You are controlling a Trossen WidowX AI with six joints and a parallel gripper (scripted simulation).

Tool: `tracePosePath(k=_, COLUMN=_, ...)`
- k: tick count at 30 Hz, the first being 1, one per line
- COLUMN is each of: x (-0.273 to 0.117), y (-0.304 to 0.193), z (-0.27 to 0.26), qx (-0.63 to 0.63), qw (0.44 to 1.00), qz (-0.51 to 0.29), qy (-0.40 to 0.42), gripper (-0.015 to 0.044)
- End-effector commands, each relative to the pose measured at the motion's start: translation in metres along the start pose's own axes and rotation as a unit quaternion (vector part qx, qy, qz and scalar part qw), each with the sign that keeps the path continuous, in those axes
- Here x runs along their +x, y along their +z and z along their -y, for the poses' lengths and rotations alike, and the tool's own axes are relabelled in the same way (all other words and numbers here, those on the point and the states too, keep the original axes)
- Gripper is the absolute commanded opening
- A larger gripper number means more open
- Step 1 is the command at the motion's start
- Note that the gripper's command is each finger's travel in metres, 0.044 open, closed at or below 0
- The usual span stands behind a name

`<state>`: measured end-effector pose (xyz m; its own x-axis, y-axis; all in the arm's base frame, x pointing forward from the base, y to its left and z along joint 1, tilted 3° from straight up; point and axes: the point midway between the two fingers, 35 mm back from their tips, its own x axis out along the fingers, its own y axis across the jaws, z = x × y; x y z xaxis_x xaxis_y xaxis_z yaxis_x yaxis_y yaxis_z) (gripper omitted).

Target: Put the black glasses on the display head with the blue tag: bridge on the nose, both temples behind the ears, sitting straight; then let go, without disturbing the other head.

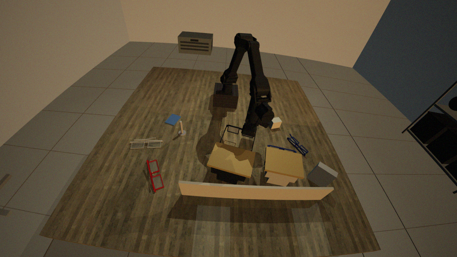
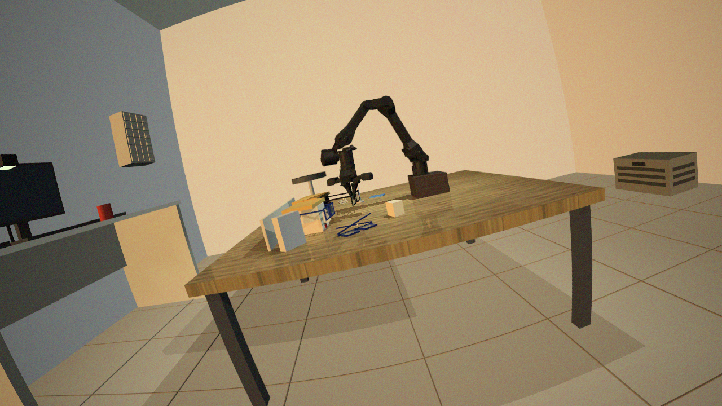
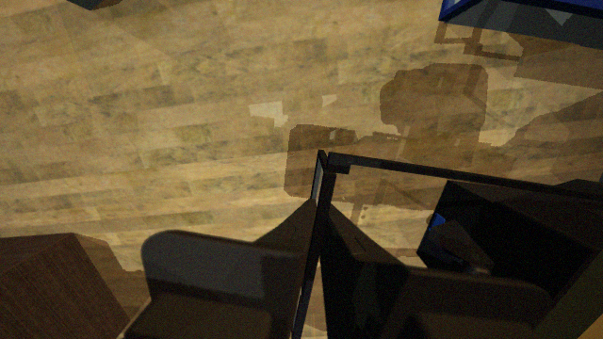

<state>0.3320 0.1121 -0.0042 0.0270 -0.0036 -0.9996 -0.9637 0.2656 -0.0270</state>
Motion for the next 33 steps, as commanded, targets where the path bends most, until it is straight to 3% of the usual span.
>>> tracePosePath(k=1, x=-0.002, y=0.001, z=0.008, qx=-0.003, qw=1.0, qz=0.001, qy=-0.003, gripper=0.0)
tracePosePath(k=33, x=0.001, y=0.001, z=0.05, qx=-0.003, qw=1.0, qz=0.001, qy=-0.005, gripper=0.0)
